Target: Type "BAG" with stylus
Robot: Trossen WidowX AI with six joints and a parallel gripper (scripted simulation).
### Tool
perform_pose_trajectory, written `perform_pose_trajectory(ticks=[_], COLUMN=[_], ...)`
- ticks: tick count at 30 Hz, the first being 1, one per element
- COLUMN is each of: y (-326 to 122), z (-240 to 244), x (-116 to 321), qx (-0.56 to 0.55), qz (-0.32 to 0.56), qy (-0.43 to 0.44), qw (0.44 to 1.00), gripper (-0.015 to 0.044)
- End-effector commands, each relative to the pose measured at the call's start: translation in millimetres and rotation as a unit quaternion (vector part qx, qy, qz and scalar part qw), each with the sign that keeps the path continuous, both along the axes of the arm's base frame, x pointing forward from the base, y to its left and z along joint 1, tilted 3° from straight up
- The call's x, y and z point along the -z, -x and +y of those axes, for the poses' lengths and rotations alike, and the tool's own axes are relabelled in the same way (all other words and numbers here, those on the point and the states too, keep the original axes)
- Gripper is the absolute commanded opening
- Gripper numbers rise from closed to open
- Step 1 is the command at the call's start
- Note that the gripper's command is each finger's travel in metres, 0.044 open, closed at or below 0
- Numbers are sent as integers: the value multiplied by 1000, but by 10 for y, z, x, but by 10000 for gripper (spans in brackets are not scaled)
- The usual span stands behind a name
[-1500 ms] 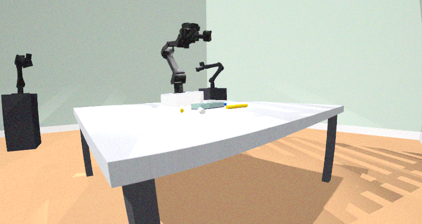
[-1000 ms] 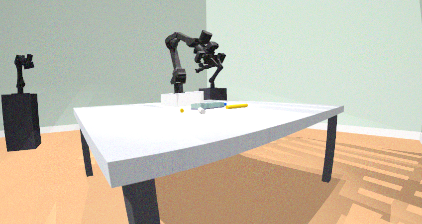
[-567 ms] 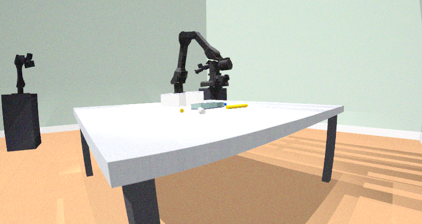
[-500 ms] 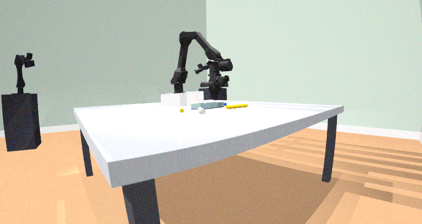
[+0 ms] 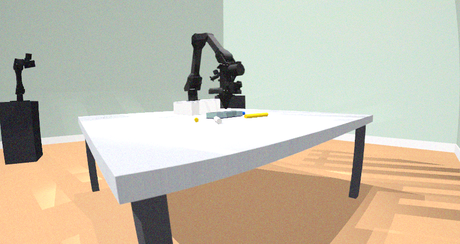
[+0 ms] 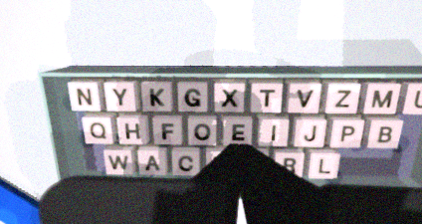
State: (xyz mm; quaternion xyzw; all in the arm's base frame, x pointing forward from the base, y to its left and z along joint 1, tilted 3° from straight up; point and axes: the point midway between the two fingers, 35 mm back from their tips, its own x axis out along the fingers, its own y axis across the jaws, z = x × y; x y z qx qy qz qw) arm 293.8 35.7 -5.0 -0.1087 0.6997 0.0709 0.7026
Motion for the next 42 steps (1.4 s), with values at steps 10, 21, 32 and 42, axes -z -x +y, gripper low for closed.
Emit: perform_pose_trajectory(ticks=[10,21,32,42], y=[-82,-192,173,204], z=[-230,-686,-509,-319], x=[-23,-52,-30,-19], qx=[-8,-8,-8,-8], qz=[-1,-1,1,1], qy=[1,4,3,2], qw=[1000,1000,1000,1000], gripper=[0,0,0,0])
